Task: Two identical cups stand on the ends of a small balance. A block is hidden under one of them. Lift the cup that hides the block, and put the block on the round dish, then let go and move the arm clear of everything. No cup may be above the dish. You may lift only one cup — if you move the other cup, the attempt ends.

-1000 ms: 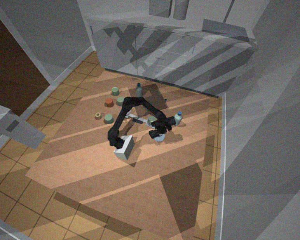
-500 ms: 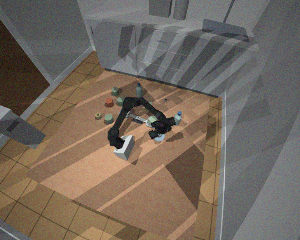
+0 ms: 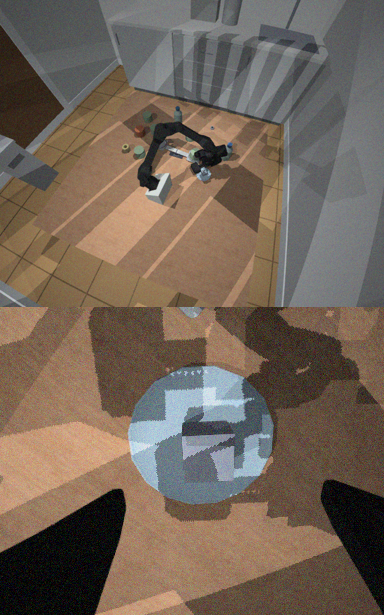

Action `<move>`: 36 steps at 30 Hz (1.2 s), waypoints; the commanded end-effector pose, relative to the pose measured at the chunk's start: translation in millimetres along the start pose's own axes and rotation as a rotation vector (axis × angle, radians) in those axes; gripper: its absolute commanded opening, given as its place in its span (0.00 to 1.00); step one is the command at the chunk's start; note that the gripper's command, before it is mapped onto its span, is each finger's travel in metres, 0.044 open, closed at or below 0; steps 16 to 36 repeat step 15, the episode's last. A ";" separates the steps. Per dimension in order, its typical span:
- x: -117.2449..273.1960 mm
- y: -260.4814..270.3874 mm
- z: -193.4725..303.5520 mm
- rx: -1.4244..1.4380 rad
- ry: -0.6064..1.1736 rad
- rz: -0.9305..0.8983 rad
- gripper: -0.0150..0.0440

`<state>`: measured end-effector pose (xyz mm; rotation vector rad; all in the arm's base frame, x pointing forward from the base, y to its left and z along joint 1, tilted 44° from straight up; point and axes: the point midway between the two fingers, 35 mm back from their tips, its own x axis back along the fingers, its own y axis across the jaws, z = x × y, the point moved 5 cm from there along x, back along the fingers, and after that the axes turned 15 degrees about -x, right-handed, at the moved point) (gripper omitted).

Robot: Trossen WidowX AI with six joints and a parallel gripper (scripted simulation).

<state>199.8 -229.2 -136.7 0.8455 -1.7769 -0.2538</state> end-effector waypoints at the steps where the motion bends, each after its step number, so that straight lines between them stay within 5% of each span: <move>1: 10.4 2.7 0.4 0.002 0.008 -0.015 1.00; 5: 46.5 3.5 2.3 -0.003 0.002 -0.006 1.00; 36: 46.5 3.5 2.3 -0.003 0.002 -0.006 1.00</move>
